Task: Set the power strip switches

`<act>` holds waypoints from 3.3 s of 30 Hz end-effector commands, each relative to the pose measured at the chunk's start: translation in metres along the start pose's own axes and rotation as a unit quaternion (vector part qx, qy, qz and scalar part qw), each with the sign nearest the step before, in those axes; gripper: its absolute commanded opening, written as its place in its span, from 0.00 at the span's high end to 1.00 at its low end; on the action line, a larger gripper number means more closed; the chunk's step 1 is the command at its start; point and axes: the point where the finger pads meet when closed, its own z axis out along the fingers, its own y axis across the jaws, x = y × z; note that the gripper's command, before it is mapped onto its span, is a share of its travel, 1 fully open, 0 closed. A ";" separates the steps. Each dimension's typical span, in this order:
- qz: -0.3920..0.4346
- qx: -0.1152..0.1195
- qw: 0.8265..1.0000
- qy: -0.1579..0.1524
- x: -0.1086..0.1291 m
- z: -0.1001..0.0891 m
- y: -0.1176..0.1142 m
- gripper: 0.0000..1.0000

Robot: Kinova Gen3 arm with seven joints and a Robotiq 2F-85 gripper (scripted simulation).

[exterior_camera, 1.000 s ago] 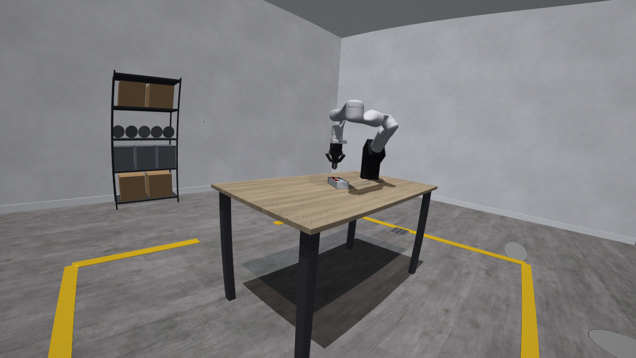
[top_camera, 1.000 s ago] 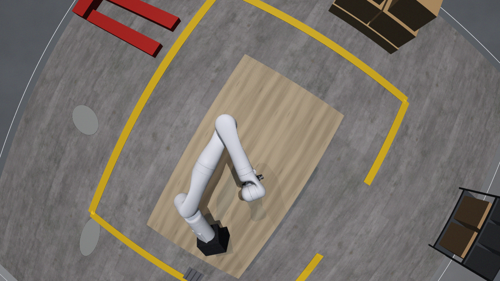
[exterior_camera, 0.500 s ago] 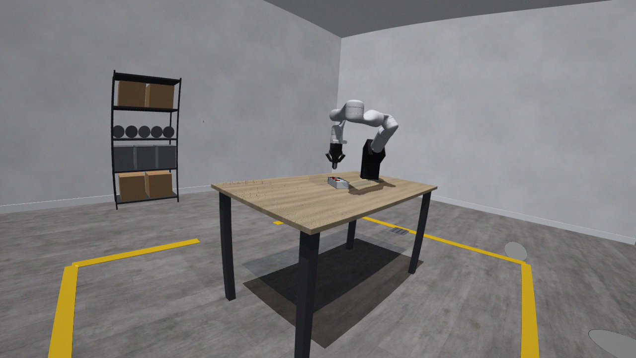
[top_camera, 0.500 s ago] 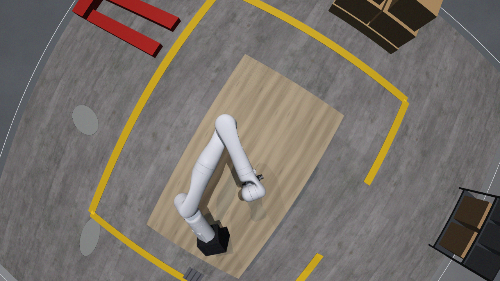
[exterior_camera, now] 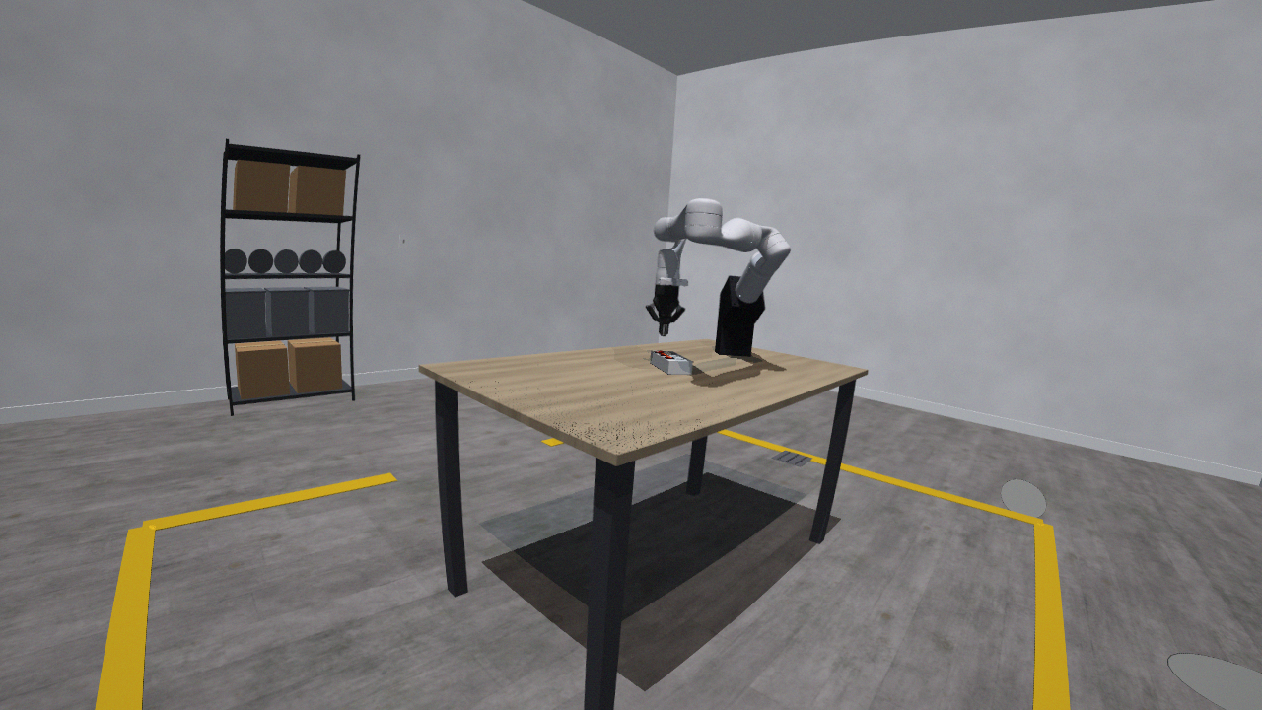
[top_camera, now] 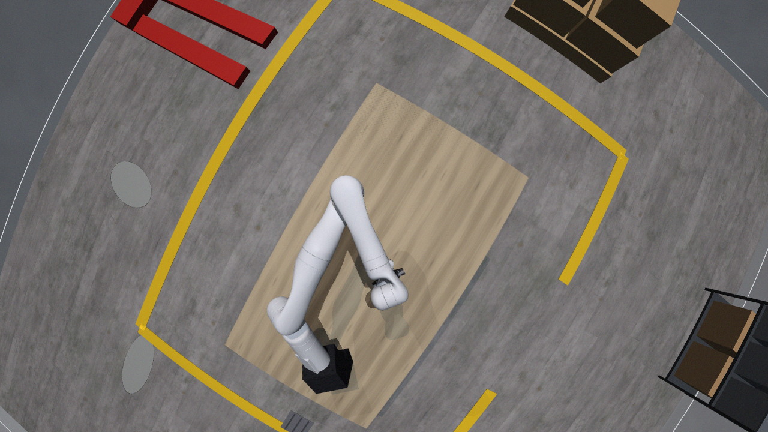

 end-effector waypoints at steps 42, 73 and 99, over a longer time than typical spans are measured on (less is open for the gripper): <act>0.000 0.000 1.000 0.000 0.000 0.040 0.002 1.00; 0.000 0.000 1.000 0.000 0.000 0.041 0.002 1.00; 0.000 0.000 1.000 0.000 0.000 0.041 0.002 1.00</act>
